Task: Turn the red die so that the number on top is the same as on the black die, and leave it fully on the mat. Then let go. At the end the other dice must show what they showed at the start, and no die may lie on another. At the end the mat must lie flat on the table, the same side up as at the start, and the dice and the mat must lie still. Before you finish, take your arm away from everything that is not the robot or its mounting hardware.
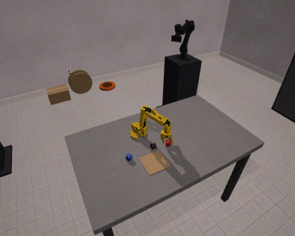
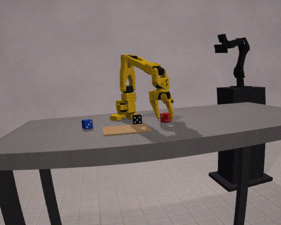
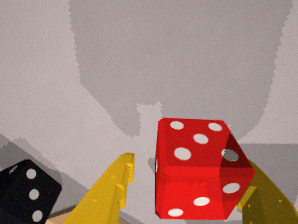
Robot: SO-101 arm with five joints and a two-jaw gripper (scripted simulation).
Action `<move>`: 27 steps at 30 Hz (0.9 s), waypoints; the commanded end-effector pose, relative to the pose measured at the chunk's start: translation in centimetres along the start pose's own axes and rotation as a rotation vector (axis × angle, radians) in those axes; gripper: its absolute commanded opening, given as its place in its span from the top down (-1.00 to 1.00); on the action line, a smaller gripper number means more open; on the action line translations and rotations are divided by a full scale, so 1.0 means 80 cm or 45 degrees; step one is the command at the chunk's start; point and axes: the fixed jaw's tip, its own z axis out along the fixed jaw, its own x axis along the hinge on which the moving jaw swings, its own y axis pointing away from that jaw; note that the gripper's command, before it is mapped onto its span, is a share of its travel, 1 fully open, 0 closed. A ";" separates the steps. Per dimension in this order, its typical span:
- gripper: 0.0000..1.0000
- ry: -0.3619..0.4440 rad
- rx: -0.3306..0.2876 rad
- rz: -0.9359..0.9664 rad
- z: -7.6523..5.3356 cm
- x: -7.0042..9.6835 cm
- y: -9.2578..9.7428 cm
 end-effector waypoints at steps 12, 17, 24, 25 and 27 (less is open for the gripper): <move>0.63 0.040 0.141 -0.001 -0.021 0.006 -0.028; 0.67 0.040 0.141 -0.001 -0.021 0.006 -0.030; 0.68 0.040 0.141 -0.001 -0.021 0.006 -0.030; 0.68 0.040 0.141 -0.001 -0.021 0.006 -0.030; 0.68 0.040 0.141 -0.001 -0.021 0.006 -0.030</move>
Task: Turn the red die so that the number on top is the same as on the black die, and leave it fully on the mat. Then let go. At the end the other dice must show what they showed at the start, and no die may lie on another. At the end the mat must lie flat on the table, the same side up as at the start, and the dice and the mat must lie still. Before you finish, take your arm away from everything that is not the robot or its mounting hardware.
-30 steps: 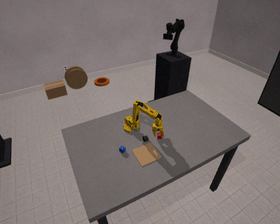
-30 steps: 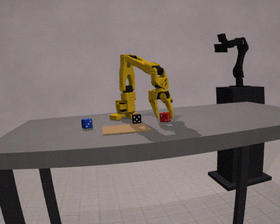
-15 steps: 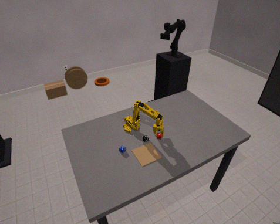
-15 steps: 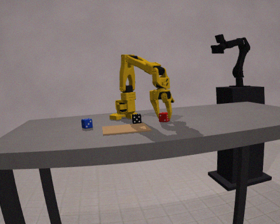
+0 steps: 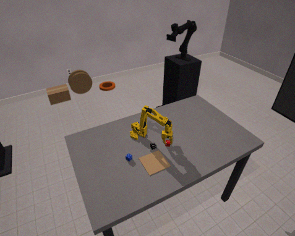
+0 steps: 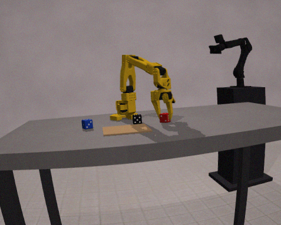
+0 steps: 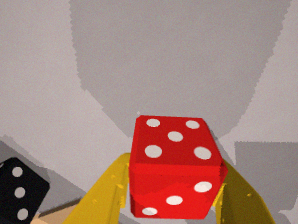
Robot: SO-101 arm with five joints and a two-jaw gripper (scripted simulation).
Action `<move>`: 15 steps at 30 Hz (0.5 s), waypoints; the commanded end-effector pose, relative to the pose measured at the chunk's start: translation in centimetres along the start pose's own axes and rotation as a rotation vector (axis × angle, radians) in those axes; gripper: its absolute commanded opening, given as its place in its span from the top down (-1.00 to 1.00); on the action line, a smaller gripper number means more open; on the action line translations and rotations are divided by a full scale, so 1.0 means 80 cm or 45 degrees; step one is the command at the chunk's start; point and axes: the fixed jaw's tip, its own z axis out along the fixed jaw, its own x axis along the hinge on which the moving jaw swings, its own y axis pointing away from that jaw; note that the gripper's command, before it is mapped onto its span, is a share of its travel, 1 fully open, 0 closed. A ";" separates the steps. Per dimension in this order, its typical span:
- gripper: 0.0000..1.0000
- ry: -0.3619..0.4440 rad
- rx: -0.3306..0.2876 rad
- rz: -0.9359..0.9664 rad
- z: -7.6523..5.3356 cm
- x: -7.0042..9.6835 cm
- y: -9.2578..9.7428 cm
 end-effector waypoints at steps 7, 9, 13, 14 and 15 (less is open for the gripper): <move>0.86 0.038 0.133 0.001 -0.021 0.004 -0.021; 0.93 0.038 0.133 0.001 -0.021 0.004 -0.021; 1.00 0.038 0.133 0.001 -0.021 0.004 -0.021; 1.00 0.038 0.133 0.001 -0.021 0.004 -0.021; 1.00 0.038 0.133 0.001 -0.021 0.004 -0.021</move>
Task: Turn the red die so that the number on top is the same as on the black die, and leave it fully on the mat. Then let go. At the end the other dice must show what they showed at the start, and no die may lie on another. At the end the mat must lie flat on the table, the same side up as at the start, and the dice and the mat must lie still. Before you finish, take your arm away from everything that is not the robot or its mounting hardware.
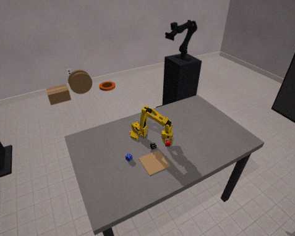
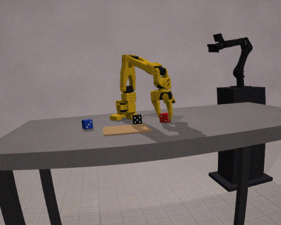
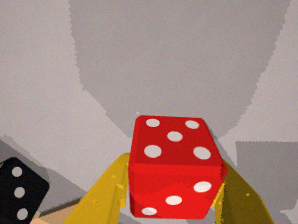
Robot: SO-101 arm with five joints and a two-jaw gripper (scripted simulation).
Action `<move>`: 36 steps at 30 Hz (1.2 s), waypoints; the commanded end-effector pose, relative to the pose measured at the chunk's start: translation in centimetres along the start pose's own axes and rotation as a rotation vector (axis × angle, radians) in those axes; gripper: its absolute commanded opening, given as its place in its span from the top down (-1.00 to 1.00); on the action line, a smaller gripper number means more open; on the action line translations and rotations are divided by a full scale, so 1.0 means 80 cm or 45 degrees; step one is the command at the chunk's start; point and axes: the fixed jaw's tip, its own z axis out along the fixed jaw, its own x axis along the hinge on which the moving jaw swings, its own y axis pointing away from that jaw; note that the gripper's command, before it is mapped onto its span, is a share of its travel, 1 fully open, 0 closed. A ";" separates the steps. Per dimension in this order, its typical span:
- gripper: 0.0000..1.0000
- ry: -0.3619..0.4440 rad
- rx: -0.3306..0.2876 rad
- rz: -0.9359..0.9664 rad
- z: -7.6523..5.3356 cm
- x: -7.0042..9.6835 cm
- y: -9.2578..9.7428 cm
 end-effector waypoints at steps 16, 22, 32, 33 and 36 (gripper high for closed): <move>1.00 0.038 0.134 0.001 -0.053 0.005 -0.019; 1.00 0.038 0.134 0.001 -0.068 0.004 -0.017; 1.00 0.039 0.134 0.001 -0.084 0.003 -0.013; 1.00 0.039 0.134 0.001 -0.084 0.003 -0.013; 1.00 0.039 0.134 0.001 -0.084 0.003 -0.013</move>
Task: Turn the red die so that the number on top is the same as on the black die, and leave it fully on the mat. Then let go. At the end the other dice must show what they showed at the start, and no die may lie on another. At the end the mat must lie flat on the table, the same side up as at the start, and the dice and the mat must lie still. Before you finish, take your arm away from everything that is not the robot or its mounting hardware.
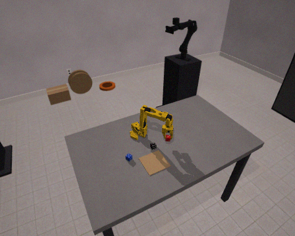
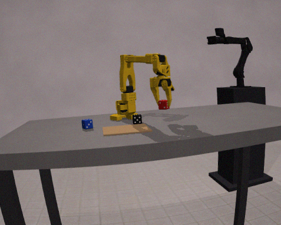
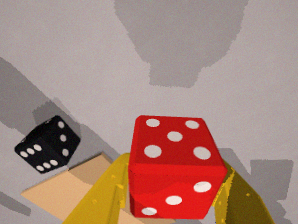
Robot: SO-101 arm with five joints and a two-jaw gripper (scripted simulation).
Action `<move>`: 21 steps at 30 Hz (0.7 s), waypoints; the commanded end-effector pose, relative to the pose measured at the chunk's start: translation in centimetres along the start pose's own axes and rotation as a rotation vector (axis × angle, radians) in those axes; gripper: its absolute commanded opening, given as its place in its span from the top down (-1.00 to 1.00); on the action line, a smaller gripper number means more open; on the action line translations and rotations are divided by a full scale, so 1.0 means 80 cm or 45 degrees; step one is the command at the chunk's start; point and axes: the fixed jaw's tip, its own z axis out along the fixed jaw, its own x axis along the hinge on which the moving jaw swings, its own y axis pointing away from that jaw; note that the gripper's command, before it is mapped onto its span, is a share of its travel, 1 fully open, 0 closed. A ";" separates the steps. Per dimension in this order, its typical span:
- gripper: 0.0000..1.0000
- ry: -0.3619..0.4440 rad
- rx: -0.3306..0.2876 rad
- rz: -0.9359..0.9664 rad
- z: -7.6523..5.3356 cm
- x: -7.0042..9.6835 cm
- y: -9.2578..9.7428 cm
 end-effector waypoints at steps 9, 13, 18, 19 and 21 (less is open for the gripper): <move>1.00 0.047 0.162 0.001 -0.028 0.004 -0.015; 1.00 0.047 0.162 0.001 -0.028 0.004 -0.015; 1.00 0.047 0.162 0.002 -0.028 0.004 -0.015; 1.00 0.047 0.162 0.003 -0.028 0.003 -0.014; 1.00 0.046 0.162 0.008 -0.028 0.002 -0.013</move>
